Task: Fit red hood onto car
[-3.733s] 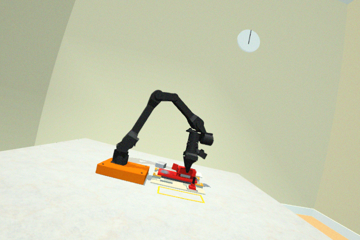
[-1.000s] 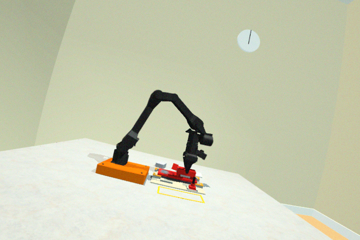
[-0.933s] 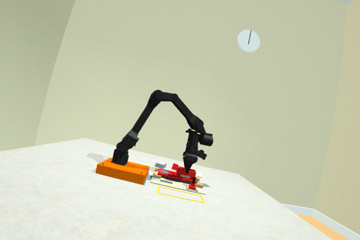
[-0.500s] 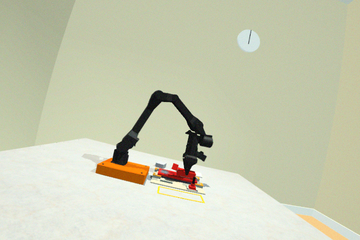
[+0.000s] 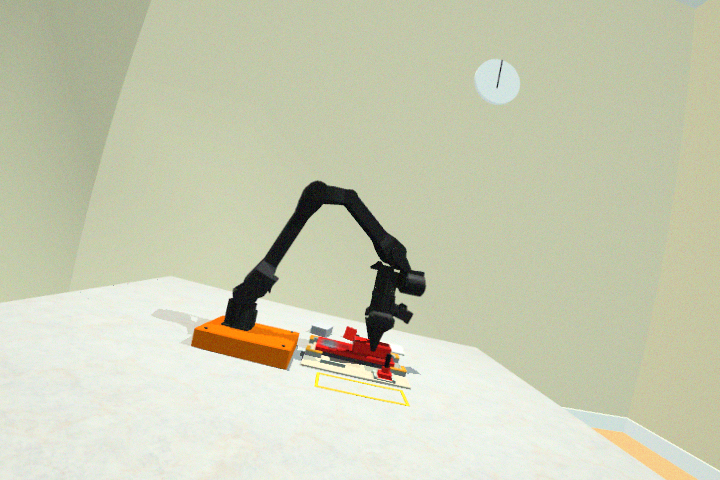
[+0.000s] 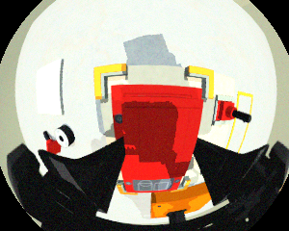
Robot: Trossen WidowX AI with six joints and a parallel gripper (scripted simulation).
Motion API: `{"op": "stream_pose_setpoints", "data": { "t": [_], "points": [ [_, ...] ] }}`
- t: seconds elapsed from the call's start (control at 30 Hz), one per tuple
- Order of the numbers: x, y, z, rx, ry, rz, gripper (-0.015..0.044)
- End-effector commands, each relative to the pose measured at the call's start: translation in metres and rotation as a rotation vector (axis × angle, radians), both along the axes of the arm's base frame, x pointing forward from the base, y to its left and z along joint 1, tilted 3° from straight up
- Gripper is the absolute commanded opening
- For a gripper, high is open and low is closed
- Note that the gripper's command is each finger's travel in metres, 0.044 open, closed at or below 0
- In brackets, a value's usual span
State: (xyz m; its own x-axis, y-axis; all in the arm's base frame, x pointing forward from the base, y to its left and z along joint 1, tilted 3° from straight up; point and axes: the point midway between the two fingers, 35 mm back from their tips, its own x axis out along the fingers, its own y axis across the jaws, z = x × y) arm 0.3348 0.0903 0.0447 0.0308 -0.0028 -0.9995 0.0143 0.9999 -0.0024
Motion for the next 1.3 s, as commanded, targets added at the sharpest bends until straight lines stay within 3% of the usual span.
{"op": "stream_pose_setpoints", "data": {
  "t": [0.0, 0.33, 0.47, 0.67, 1.27],
  "points": [
    [0.000, 0.000, 0.000, 0.000, 0.000, 0.000, 0.0184],
    [0.000, 0.000, 0.000, 0.000, 0.000, 0.000, 0.0440],
    [0.001, -0.001, 0.012, 0.009, 0.003, 0.000, 0.0440],
    [0.000, -0.005, 0.070, 0.049, 0.016, 0.001, 0.0440],
    [0.000, -0.005, 0.072, 0.051, 0.017, 0.001, 0.0440]
  ]
}}
